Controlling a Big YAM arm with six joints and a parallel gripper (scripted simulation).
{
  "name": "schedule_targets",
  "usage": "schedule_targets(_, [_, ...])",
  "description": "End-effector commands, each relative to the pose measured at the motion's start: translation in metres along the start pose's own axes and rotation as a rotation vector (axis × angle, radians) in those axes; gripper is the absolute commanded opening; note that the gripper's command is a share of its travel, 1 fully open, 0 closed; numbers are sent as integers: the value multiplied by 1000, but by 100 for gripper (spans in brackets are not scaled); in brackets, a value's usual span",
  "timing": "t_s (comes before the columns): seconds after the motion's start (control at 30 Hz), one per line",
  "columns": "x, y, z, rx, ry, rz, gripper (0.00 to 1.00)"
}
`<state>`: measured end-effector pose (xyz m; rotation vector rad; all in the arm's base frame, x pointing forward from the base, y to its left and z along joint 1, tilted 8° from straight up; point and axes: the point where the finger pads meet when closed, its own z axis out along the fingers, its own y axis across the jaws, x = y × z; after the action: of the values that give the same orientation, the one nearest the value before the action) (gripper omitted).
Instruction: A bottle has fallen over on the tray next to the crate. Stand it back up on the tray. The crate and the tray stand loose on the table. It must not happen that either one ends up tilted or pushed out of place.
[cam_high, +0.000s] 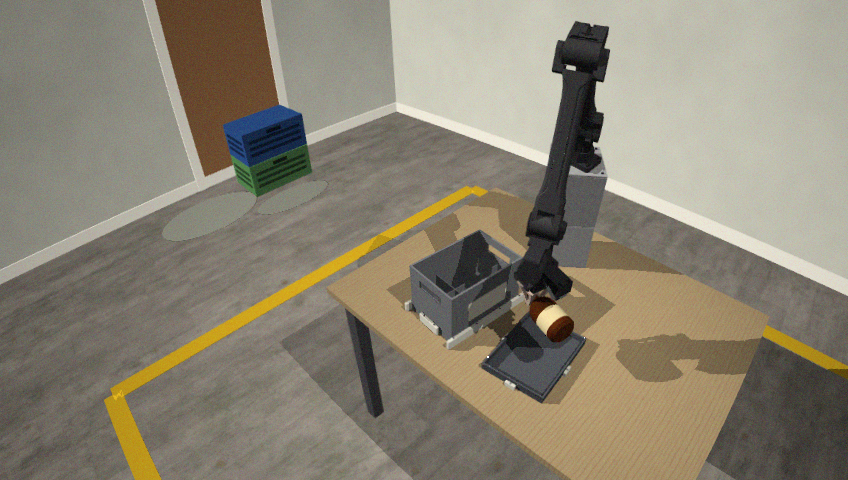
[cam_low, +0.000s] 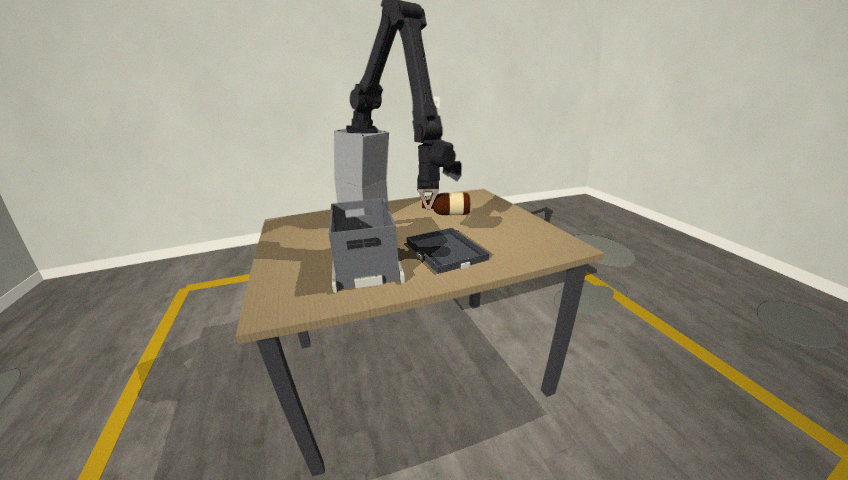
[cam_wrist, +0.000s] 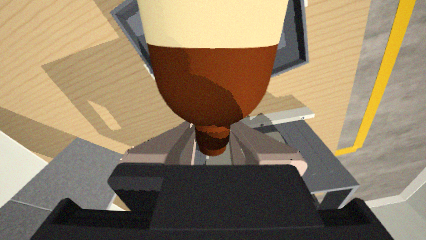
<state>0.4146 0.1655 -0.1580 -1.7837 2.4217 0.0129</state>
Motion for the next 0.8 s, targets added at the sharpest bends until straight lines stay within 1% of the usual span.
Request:
schedule_targets(0.0, [-1, -9, -18, 16, -18, -2, 0])
schedule_targets(0.3, [-4, -12, -28, 21, -21, -2, 0])
schedule_targets(0.77, [-2, -9, -36, 17, -19, -2, 0])
